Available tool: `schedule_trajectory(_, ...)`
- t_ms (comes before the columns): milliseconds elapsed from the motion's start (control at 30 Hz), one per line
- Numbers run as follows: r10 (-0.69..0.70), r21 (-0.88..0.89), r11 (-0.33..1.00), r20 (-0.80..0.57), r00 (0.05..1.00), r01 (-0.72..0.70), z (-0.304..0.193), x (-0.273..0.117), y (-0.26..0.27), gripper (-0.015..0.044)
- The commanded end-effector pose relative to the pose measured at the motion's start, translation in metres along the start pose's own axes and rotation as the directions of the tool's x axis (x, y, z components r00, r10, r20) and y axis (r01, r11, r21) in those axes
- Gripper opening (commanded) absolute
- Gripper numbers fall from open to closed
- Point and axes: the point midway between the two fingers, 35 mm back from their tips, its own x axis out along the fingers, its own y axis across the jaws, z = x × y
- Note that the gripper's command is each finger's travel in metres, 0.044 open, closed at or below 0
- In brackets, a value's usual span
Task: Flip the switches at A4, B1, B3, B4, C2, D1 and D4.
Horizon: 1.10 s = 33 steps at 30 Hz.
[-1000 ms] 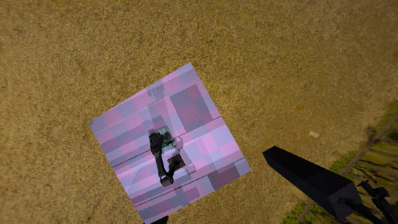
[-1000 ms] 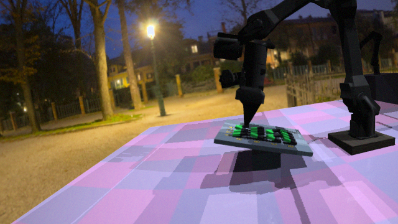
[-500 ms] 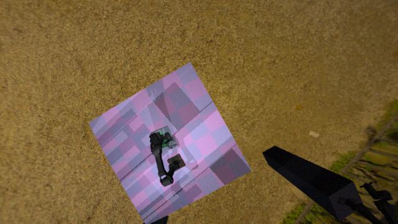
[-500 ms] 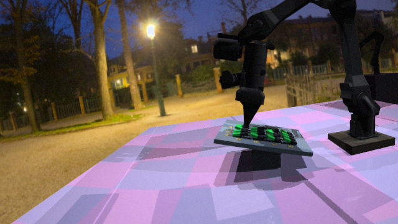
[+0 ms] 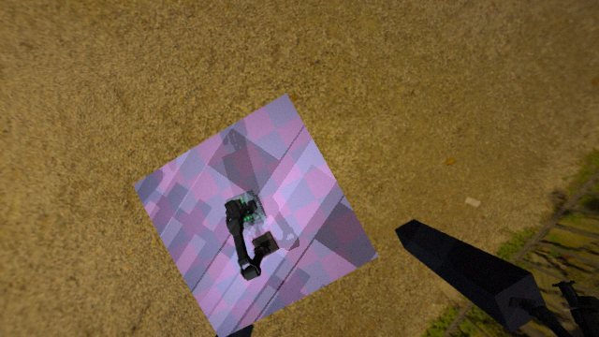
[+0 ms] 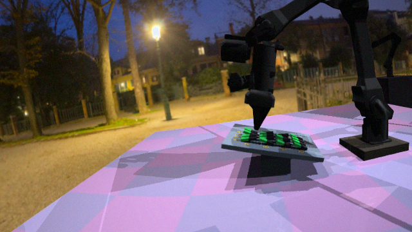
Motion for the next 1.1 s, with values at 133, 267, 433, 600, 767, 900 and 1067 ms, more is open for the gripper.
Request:
schedule_trajectory(133,0.004,-0.002,1.000,-0.010,1.000,-0.004,0.003,-0.060,0.000,0.0000)
schedule_trajectory(267,0.004,-0.002,1.000,-0.011,1.000,-0.004,0.003,-0.060,0.003,0.0000)
schedule_trajectory(433,0.010,-0.001,1.000,-0.013,1.000,-0.010,-0.014,-0.060,0.058,0.0000)
schedule_trajectory(600,0.010,0.000,1.000,-0.014,1.000,-0.010,-0.018,-0.057,0.066,0.0000)
schedule_trajectory(767,0.010,0.000,1.000,-0.037,0.999,-0.010,-0.018,-0.025,0.066,0.0000)
schedule_trajectory(900,0.010,0.000,1.000,-0.037,0.999,-0.010,-0.018,-0.024,0.066,0.0000)
schedule_trajectory(1067,0.010,0.000,1.000,-0.037,0.999,-0.010,-0.018,-0.015,0.066,0.0000)
